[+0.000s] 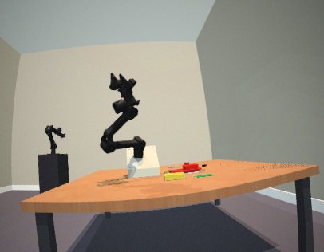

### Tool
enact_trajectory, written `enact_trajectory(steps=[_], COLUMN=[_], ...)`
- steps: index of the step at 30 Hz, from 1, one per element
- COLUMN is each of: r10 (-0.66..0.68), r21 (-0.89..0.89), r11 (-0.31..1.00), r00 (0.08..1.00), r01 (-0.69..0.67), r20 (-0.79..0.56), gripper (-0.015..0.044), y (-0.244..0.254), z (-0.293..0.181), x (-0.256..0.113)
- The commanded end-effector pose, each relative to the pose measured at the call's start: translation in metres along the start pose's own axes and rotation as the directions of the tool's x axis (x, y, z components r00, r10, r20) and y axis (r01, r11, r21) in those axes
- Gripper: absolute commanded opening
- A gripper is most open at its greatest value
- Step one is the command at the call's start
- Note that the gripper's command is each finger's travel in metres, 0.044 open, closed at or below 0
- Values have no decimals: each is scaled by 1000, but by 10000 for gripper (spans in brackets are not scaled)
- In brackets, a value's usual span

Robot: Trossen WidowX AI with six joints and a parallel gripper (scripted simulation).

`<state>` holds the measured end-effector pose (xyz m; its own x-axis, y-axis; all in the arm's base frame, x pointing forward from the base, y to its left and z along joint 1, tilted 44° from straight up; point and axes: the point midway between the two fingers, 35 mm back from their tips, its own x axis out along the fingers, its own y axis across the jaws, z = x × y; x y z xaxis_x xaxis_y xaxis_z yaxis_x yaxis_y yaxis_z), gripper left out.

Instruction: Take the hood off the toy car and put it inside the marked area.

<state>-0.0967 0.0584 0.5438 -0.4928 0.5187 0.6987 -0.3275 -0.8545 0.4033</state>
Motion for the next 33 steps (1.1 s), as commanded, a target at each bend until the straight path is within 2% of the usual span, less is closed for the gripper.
enact_trajectory(steps=[1,7,12,15,22,27,33], r10=[-63,-206,-340,-419,-574,-681,-736], r21=[-18,-25,-2,-17,88,213,333], r11=[998,972,914,857,662,465,206], r00=[988,903,767,717,427,194,-79], r01=[66,233,406,514,745,859,920], r20=[142,377,544,557,699,706,672], gripper=[440,440,440,440,440,440,440], y=[-29,-88,-140,-166,-229,-276,-311], z=[42,111,161,169,219,236,244], x=[3,-12,-40,-58,-124,-184,-254])
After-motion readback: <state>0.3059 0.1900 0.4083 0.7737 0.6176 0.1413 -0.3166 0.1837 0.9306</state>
